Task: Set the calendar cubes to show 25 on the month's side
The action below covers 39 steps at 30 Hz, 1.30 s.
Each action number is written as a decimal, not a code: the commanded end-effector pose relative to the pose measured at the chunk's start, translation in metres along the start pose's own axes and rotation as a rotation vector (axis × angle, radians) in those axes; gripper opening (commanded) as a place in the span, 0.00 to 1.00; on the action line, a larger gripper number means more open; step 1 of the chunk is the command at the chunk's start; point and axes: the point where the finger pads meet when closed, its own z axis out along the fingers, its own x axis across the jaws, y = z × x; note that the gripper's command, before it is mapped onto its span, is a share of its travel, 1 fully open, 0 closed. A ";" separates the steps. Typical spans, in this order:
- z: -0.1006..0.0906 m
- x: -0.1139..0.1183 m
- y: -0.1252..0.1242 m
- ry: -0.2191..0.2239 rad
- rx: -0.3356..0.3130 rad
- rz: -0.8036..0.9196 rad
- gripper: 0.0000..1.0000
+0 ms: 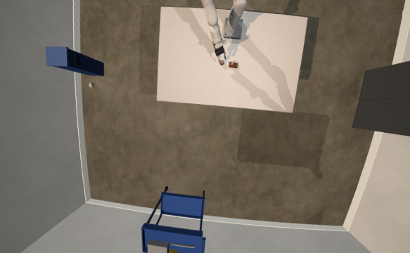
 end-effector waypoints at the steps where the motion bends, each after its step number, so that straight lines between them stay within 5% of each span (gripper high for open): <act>1: 0.001 -0.001 0.000 -0.003 -0.011 -0.008 1.00; 21: 0.007 -0.006 0.008 -0.029 -0.145 -0.007 1.00; 39: 0.002 -0.001 -0.001 -0.003 -0.242 -0.008 1.00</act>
